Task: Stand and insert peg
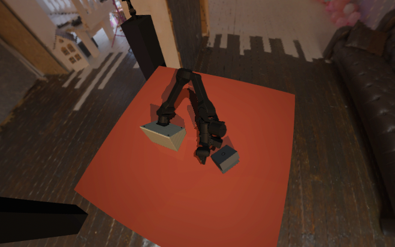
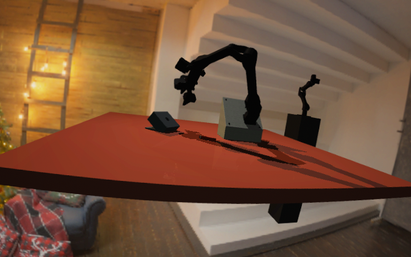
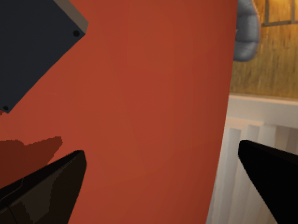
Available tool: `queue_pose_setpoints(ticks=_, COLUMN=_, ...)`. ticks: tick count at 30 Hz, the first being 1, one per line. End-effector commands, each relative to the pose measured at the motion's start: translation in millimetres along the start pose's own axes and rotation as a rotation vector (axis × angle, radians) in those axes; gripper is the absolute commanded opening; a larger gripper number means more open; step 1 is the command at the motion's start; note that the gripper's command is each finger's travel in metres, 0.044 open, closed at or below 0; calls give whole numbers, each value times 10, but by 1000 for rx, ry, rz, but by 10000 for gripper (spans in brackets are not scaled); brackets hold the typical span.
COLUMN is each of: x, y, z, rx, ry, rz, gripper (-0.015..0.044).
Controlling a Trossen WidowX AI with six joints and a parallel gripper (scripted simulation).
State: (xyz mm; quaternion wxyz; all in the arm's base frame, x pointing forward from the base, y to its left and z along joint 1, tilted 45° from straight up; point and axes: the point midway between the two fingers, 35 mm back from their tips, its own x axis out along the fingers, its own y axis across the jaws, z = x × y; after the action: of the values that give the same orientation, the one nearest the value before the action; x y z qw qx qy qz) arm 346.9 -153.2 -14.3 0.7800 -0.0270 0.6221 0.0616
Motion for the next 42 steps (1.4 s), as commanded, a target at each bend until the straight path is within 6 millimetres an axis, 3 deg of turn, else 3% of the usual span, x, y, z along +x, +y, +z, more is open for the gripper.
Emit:
queue_pose_setpoints(ticks=1, x=-71, y=309, z=-9, rx=89, ry=-1, rz=96, gripper=440)
queue_pose_setpoints(ticks=15, x=-380, y=1224, z=-98, rx=382, ry=78, rz=382, gripper=440)
queue_pose_setpoints(ticks=30, x=-859, y=2143, z=-353, rx=725, ry=316, rz=659, gripper=440)
queue_pose_setpoints(ticks=42, x=-837, y=2213, z=-364, rx=741, ry=329, rz=668, gripper=440)
